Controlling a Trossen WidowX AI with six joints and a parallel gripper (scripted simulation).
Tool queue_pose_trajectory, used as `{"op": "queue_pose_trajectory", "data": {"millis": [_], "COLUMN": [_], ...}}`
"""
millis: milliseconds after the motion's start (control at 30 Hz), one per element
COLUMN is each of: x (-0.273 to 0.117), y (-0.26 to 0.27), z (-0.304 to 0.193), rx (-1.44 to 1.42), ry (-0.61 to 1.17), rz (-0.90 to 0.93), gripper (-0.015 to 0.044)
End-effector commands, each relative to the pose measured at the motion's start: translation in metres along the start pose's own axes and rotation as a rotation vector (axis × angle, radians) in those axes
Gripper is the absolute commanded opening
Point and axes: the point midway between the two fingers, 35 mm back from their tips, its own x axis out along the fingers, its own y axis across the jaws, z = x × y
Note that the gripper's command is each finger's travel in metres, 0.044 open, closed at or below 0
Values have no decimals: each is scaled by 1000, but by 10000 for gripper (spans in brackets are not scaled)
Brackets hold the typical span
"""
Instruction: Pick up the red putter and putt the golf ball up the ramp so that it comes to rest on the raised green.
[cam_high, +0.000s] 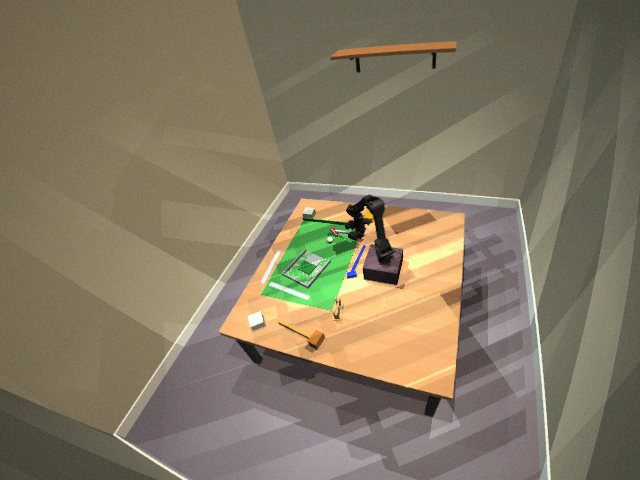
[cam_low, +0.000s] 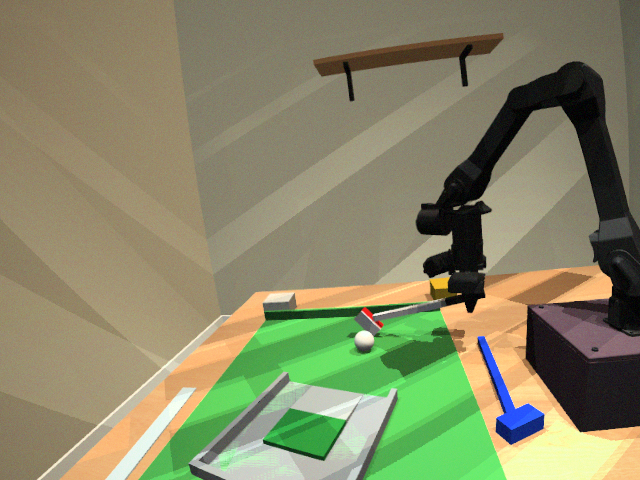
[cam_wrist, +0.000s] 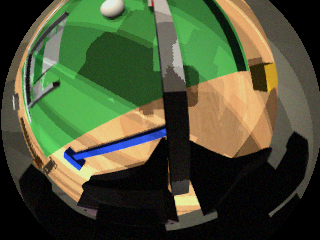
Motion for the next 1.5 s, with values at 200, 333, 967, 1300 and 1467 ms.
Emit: {"op": "queue_pose_trajectory", "data": {"millis": [200, 333, 967, 1300, 1467], "x": [-1, -4, -52, -52, -52], "y": [121, 123, 122, 122, 122], "z": [-4, -4, -6, -6, -6], "rx": [-25, -25, -27, -27, -27], "ry": [-7, -7, 0, 0, 0], "rz": [14, 14, 17, 17, 17], "gripper": [0, 0, 0, 0, 0]}}
